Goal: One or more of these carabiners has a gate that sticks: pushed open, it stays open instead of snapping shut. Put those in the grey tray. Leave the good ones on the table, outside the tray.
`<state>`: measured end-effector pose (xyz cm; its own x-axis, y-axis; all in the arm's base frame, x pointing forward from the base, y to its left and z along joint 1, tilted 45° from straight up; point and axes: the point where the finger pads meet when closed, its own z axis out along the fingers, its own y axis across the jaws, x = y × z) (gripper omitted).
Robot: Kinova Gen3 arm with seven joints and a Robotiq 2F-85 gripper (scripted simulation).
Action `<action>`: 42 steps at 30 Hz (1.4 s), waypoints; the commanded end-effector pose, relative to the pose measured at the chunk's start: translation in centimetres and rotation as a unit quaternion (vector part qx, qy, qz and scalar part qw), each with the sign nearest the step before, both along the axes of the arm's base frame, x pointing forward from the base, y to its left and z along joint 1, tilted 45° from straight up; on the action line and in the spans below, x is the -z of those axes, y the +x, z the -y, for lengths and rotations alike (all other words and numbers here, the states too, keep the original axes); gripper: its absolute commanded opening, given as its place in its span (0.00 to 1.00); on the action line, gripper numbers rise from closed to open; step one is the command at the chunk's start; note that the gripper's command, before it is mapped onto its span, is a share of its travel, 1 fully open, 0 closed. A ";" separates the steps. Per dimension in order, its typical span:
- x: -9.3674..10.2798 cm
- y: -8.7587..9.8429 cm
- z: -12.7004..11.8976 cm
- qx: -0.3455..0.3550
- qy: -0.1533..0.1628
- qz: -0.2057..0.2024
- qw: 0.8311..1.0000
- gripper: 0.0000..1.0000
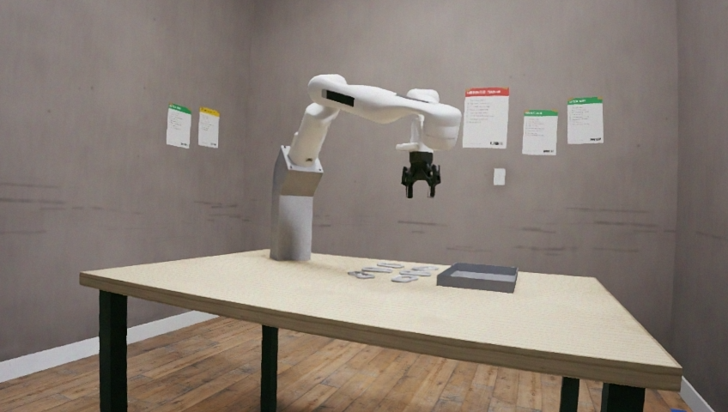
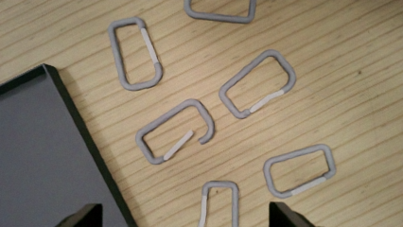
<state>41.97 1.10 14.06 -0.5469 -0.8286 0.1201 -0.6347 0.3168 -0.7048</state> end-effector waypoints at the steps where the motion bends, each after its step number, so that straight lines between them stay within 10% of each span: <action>1: 0.2 0.0 -0.1 0.001 0.001 -0.003 1.000 1.00; 2: 0.2 0.0 -0.1 0.001 0.001 -0.003 1.000 1.00; 3: 4.8 3.5 -0.8 0.000 0.000 0.001 1.000 1.00; 19: 4.8 3.5 -0.8 0.000 0.000 0.001 1.000 1.00; 20: 9.4 7.0 -1.6 -0.001 -0.001 0.003 1.000 1.00; 36: 9.4 7.0 -1.6 -0.001 -0.001 0.003 1.000 1.00; 37: 12.2 9.1 -2.1 -0.001 -0.001 0.004 1.000 1.00; 42: 12.2 9.1 -2.1 -0.001 -0.001 0.004 1.000 1.00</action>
<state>50.61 2.92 3.41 -0.5411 -0.8335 0.1113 -0.6216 0.3074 -0.7205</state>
